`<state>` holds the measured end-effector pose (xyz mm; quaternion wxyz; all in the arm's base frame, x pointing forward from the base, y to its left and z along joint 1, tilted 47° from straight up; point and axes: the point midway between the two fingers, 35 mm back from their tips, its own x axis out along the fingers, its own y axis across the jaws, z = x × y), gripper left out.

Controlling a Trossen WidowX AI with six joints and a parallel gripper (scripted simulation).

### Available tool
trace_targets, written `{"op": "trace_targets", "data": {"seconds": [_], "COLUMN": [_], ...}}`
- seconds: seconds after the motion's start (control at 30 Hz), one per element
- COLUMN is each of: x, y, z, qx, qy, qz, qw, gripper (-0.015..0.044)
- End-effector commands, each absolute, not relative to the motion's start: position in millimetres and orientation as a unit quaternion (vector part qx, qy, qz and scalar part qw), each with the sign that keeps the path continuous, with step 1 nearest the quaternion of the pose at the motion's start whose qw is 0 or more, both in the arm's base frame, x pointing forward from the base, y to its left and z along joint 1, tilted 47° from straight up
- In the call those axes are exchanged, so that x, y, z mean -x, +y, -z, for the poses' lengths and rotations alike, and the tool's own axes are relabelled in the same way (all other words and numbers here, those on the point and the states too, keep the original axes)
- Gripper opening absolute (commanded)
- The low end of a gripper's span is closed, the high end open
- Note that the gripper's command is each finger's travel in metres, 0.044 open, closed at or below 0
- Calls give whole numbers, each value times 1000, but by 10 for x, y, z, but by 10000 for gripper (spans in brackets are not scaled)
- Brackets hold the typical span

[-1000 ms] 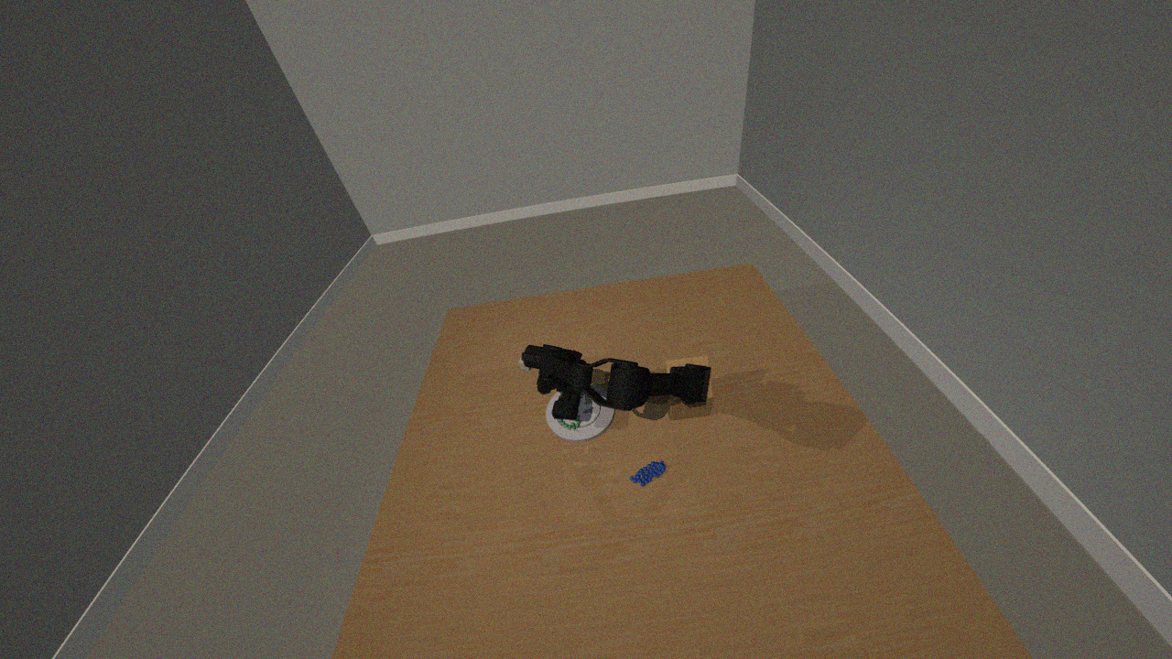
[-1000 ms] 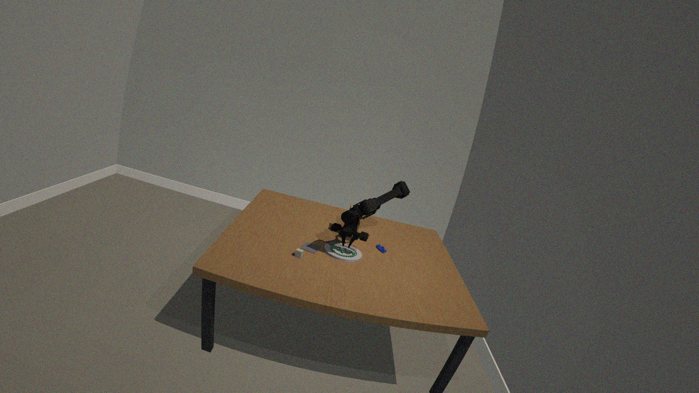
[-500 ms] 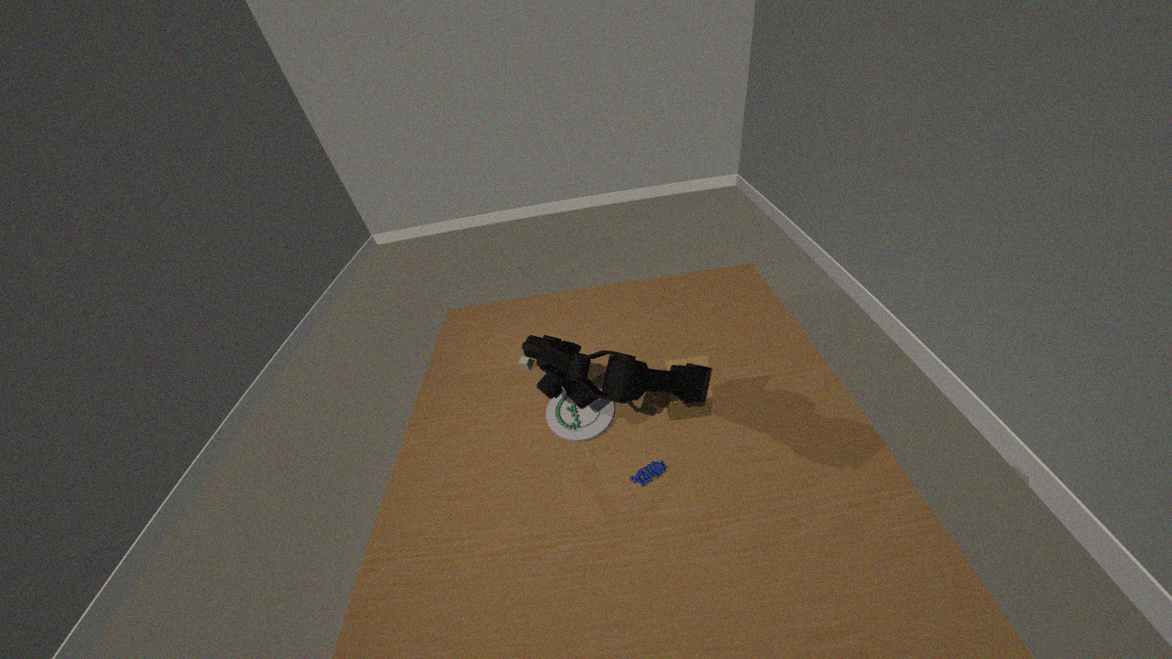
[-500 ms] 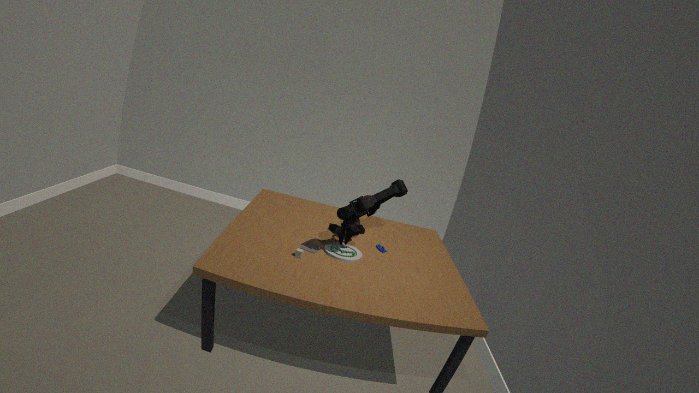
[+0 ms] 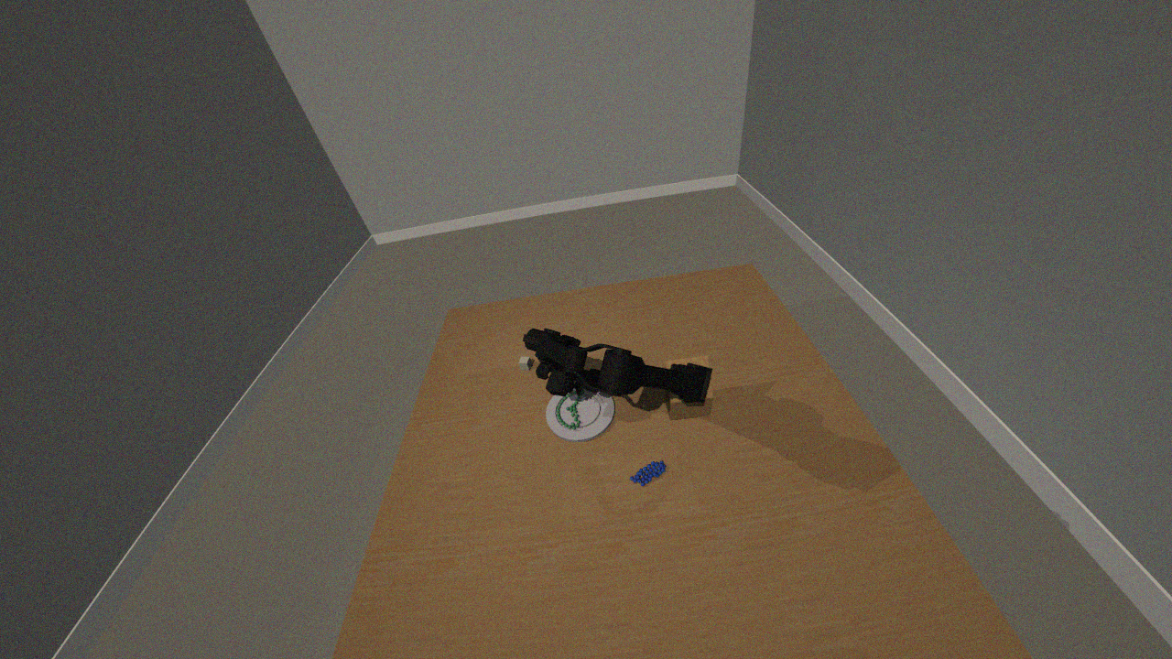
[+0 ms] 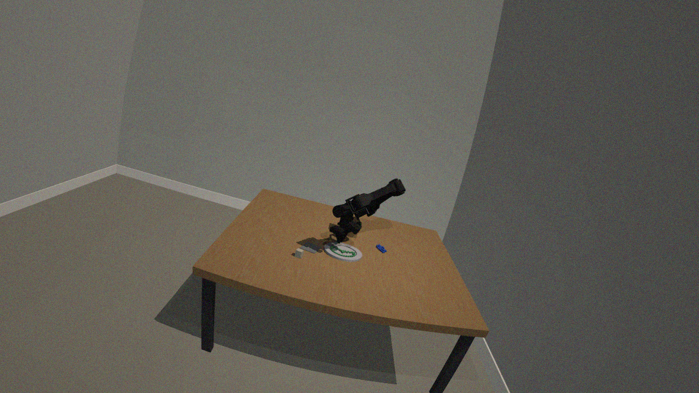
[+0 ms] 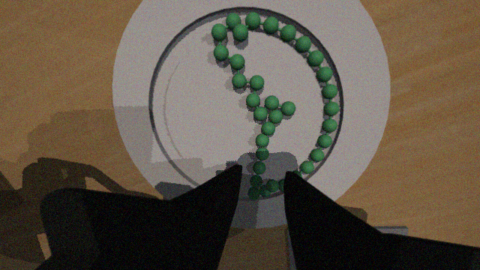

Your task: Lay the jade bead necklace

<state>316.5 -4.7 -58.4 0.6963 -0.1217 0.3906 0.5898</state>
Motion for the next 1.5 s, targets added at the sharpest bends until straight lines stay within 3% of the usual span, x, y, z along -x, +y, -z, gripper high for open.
{"op": "trace_targets", "data": {"seconds": [0.0, 1.07, 1.23, 1.47], "x": [-3159, -3154, -3164, -3164], "y": [-6, 237, 229, 229], "z": [650, 874, 851, 851], "qx": [127, 126, 131, 131], "qy": [388, 387, 386, 386], "qz": [-594, -594, -595, -595], "qw": [694, 694, 693, 693], "gripper": [120, 120, 0, 0]}}
